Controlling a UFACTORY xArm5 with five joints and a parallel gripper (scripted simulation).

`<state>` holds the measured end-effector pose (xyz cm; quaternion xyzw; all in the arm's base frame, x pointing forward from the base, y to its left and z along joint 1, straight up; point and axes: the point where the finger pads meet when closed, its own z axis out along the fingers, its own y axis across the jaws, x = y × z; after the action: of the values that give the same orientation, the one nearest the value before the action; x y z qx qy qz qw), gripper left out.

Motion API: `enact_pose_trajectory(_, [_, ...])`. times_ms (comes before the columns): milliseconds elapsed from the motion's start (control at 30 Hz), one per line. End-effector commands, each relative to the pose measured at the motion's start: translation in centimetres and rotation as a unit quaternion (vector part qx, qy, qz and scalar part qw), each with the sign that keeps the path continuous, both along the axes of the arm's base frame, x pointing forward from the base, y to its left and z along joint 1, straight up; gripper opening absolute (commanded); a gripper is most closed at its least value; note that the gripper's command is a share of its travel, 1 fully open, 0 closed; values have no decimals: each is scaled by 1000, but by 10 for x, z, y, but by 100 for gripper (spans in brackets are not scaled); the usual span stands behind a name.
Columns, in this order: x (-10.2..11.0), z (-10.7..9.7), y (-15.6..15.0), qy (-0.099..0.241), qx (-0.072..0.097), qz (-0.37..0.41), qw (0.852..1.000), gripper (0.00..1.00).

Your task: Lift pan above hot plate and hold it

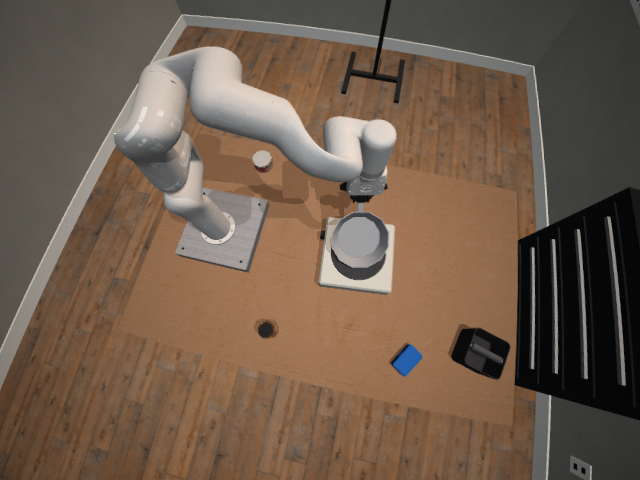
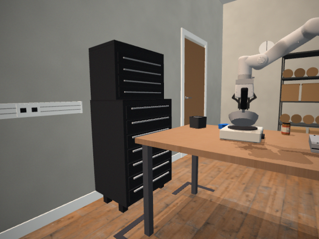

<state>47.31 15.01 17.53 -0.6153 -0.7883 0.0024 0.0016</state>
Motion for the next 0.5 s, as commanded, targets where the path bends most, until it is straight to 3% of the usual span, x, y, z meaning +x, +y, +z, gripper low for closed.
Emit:
enact_pose_trajectory(0, [1,12,0,-2,1,0,1000,0])
enact_pose_trajectory(467, [1,36,0,-2,1,0,1000,0])
